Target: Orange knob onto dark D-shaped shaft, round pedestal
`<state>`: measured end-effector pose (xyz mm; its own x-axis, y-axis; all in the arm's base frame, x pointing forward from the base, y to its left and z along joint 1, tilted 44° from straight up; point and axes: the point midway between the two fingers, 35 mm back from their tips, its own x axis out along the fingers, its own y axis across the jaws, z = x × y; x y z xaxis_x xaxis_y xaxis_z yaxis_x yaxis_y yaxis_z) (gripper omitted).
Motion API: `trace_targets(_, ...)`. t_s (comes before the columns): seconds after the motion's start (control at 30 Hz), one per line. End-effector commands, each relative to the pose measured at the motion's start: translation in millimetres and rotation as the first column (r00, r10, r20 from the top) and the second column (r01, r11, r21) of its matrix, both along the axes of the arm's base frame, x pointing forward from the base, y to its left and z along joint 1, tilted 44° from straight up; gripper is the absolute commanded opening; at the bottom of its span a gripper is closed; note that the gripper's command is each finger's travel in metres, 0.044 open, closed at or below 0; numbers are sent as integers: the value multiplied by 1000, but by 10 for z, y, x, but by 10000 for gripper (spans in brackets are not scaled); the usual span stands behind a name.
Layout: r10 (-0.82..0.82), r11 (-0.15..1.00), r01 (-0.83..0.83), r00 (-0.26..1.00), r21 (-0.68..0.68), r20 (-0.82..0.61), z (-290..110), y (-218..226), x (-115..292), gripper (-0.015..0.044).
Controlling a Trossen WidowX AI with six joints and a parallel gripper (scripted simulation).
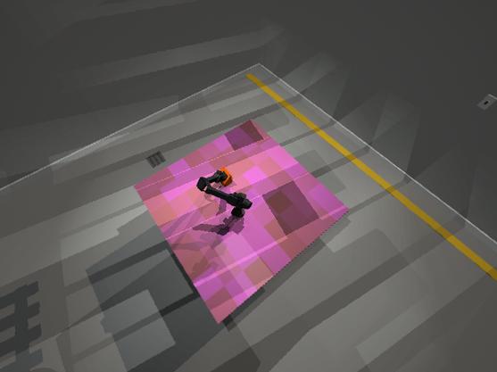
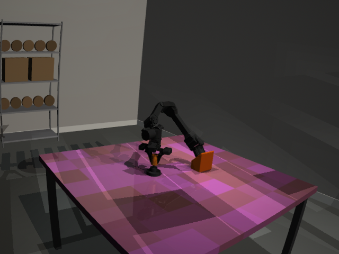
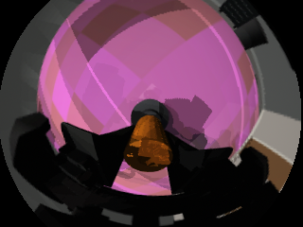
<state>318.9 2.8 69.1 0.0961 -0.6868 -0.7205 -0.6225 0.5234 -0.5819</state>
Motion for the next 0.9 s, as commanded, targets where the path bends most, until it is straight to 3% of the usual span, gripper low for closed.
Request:
trace_targets(0.0, 32, 999, -32, 999, -2, -27, 24, 10, 9, 0)
trace_targets(0.2, 147, 989, -149, 979, -8, -139, 14, -6, 18, 0)
trace_targets(0.87, 147, 989, -149, 979, -8, -139, -13, -18, 6, 0)
